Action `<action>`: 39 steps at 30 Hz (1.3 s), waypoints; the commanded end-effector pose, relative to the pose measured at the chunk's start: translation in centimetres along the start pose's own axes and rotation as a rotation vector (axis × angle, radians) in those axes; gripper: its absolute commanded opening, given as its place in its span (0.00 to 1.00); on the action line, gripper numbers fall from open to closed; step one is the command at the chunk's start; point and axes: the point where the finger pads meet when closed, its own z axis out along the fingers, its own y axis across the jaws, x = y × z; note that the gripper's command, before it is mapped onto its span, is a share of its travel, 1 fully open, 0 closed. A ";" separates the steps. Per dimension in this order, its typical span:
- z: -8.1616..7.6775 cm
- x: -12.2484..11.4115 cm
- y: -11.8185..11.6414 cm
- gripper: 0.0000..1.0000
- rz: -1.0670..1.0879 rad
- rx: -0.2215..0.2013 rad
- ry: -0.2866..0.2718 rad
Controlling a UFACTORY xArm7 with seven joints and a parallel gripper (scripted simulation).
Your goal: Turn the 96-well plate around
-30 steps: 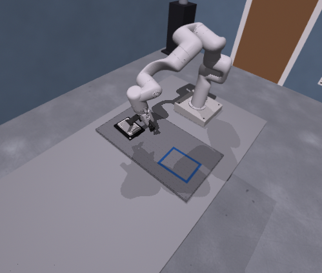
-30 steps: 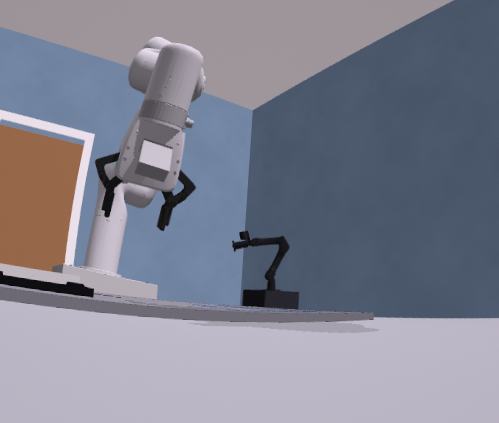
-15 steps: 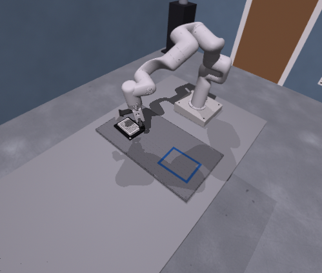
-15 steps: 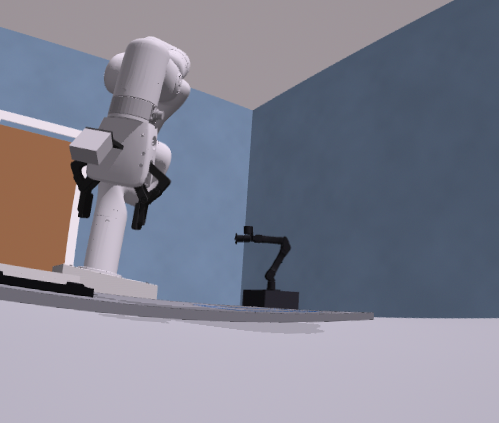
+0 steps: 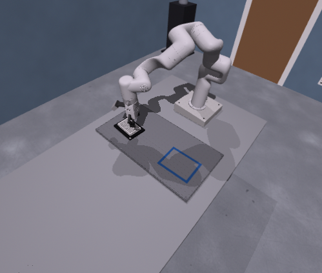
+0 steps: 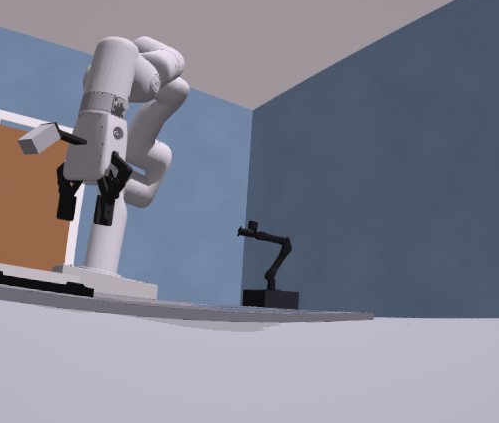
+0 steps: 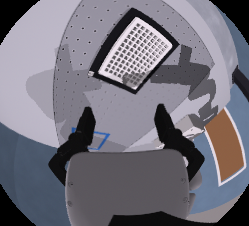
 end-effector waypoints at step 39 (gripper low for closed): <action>1.6 5.2 3.1 1.00 0.592 0.121 0.058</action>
